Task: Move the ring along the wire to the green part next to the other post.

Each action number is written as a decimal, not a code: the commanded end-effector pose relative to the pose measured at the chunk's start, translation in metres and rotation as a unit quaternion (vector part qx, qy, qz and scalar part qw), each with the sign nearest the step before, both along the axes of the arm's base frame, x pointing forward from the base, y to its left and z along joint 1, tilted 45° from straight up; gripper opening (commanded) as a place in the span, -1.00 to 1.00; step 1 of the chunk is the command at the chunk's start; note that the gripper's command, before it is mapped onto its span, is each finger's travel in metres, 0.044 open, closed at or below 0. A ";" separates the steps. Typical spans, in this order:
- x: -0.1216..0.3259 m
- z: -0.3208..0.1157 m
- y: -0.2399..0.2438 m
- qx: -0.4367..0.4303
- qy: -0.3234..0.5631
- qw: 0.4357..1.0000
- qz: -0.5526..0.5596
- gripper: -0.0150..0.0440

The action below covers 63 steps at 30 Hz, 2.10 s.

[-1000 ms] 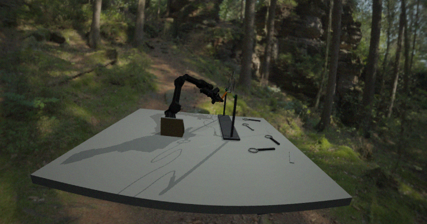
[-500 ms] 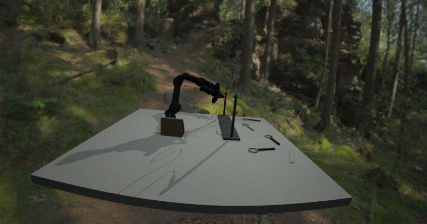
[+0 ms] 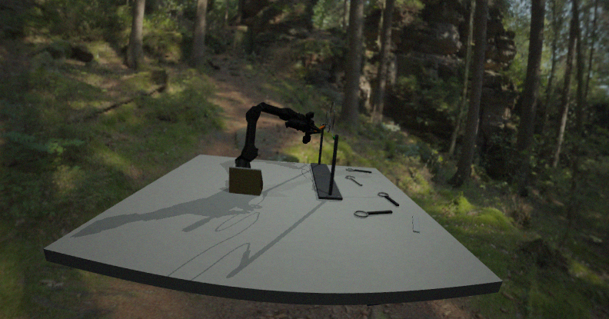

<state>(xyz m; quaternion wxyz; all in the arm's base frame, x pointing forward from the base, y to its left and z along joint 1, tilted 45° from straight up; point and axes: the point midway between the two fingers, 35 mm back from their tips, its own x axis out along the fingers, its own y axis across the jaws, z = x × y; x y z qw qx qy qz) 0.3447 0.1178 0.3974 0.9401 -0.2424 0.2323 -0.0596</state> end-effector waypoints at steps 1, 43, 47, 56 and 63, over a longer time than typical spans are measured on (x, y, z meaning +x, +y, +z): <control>-0.002 0.008 -0.011 -0.035 -0.003 0.999 -0.003 -1.00; -0.004 0.047 -0.048 -0.130 0.001 0.992 0.000 -1.00; -0.004 0.045 -0.045 -0.094 0.002 0.996 0.002 -1.00; -0.003 0.039 -0.037 -0.007 0.002 1.000 0.006 -1.00; -0.003 0.035 -0.028 0.073 0.002 0.997 0.010 -1.00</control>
